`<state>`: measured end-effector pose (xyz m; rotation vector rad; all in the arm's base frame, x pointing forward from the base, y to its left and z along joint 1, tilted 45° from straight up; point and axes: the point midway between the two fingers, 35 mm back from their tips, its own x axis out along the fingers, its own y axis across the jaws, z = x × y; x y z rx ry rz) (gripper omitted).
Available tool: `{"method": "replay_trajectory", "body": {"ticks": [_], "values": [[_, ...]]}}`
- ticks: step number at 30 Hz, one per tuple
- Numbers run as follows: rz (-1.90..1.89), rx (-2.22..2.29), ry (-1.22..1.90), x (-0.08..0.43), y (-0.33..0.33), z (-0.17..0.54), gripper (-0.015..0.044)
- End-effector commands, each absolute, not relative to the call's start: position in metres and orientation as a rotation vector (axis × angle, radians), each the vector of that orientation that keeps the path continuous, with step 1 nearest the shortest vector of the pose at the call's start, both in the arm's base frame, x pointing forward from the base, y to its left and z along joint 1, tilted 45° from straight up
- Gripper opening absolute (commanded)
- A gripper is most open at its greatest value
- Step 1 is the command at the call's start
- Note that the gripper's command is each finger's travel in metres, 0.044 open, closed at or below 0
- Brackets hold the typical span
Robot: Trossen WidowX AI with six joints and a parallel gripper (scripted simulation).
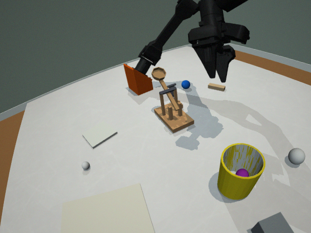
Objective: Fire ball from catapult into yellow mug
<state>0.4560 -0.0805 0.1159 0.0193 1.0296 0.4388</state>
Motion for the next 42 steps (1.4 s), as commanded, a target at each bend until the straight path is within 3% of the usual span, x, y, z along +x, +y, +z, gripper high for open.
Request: {"method": "replay_trajectory", "body": {"ticks": [1,19,42], "values": [[0.39,0.144,0.979,0.474,-0.102,0.116,0.044],[0.283,0.617,0.757,0.525,-0.2,0.111,0.044],[0.282,0.622,0.755,0.525,-0.201,0.111,0.044]]}}
